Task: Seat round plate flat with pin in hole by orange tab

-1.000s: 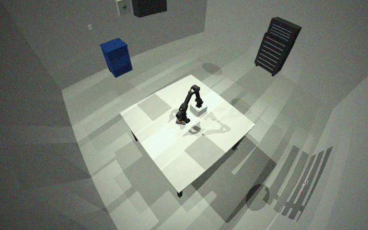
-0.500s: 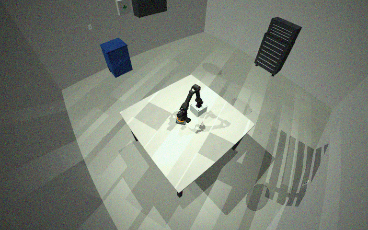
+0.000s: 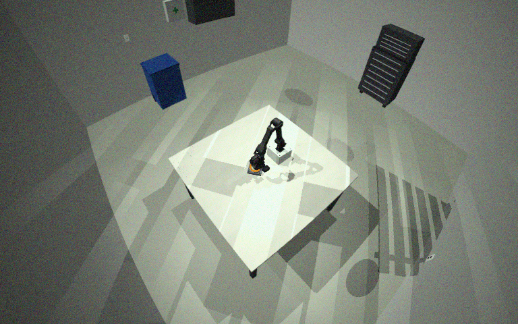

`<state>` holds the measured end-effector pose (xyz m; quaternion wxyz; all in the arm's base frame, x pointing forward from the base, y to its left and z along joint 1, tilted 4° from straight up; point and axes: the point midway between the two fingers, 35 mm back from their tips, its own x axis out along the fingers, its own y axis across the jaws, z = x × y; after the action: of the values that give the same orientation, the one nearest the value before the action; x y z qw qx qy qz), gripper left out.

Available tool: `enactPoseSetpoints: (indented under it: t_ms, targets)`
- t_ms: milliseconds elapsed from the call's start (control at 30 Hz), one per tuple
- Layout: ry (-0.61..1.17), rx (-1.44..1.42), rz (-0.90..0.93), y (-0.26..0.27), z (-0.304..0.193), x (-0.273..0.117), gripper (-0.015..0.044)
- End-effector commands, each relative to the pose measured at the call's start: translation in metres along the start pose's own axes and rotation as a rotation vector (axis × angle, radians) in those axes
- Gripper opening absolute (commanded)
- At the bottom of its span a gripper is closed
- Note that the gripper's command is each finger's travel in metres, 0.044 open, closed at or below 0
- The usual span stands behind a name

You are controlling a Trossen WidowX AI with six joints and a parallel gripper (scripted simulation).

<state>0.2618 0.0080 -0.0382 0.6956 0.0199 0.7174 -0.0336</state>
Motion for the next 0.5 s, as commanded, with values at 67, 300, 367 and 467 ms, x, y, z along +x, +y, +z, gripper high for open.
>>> enactPoseSetpoints:
  t_ms: [67,300,367,467]
  targets:
    - [0.011,0.005,-0.003,-0.002,-0.009,0.002,0.0000]
    - [0.012,0.005,-0.003,-0.004,-0.012,0.003,0.0000]
    - [0.012,0.005,-0.003,-0.004,-0.012,-0.001,0.0000]
    - [0.011,0.005,-0.003,-0.003,-0.010,-0.015,0.0000]
